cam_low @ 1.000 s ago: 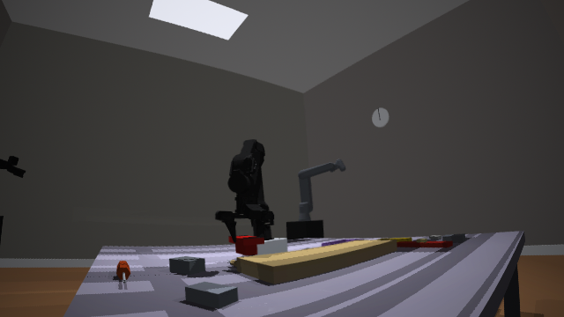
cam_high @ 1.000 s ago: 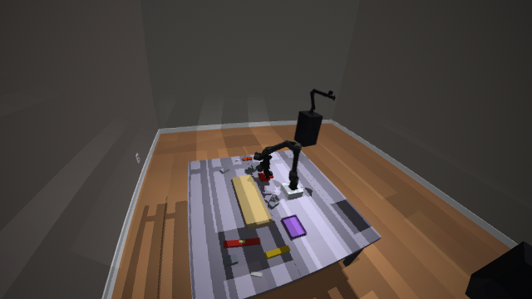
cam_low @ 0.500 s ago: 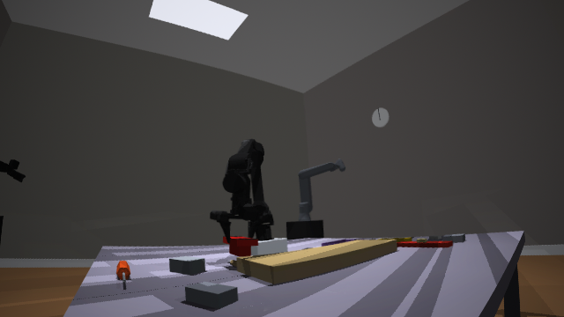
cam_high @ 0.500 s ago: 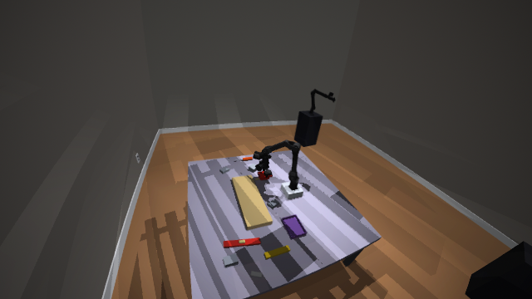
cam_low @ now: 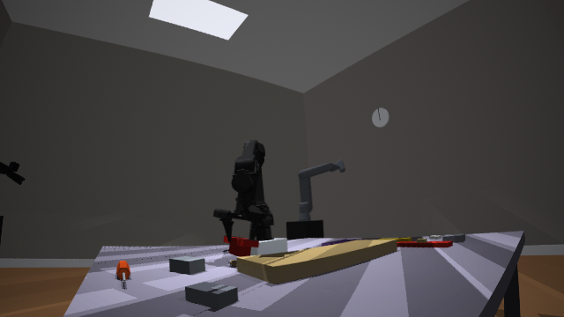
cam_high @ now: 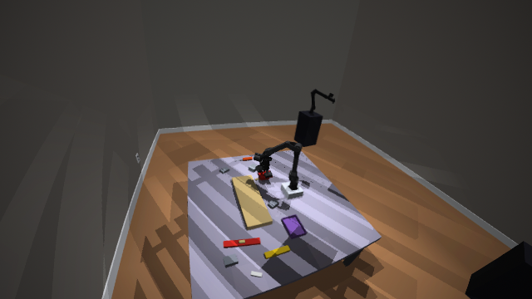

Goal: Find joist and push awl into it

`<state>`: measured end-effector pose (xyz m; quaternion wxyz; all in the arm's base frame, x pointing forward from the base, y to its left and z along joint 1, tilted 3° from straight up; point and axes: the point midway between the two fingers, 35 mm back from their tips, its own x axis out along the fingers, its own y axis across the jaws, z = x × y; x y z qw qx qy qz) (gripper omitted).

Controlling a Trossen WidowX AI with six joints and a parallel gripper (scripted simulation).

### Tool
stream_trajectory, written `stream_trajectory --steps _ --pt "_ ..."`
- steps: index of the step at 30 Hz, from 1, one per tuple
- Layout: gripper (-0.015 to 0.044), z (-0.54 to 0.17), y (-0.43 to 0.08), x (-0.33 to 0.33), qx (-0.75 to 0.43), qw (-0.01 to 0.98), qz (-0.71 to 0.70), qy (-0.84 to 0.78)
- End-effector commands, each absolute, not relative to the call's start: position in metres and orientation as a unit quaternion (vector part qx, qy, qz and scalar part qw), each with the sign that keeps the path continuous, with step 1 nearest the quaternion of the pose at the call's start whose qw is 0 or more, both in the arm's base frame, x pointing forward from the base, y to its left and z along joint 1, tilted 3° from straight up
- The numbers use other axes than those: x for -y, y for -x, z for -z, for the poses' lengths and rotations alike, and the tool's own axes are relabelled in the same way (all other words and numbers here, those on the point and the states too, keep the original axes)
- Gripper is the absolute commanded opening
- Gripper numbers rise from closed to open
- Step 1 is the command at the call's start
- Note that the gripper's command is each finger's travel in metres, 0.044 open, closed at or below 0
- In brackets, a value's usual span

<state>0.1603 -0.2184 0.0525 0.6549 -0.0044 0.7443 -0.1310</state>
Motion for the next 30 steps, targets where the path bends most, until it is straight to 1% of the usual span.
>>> stream_trajectory --steps 1,30 --pt "0.0000 -0.0550 -0.1606 0.2181 -0.741 0.655 0.146 0.015" --pt "0.0000 -0.0511 -0.1615 0.2112 -0.735 0.635 0.220 0.085"
